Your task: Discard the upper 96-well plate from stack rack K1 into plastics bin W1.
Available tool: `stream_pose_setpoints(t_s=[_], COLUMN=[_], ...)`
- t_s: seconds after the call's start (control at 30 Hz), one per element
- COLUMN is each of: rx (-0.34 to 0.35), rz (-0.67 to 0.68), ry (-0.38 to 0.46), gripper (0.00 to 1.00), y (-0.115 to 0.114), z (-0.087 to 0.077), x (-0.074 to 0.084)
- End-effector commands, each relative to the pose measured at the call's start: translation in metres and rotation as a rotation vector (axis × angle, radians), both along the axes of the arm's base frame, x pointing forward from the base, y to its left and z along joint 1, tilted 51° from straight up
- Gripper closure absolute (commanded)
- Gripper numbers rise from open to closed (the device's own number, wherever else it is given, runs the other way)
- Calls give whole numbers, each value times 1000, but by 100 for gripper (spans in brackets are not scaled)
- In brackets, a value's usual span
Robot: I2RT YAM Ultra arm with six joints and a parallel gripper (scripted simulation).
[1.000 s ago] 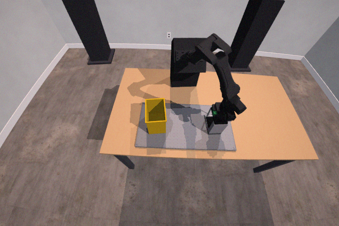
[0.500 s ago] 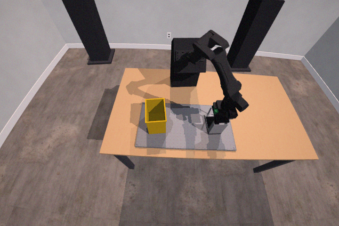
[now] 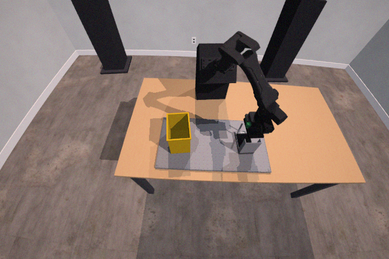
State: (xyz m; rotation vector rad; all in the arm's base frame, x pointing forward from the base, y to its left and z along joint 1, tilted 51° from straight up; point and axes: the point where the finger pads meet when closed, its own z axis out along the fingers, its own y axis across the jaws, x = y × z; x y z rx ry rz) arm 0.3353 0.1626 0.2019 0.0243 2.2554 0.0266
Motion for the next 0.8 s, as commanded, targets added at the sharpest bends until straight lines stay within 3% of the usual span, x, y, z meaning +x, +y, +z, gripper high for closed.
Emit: stream_pose_setpoints(t_s=[0.0, 0.43, 0.77], rx=[26, 27, 24], rz=[-1, -1, -1], ry=[-40, -39, -36], gripper=[100, 100, 100], y=[3, 3, 3], z=[27, 37, 36], x=[-7, -21, -20])
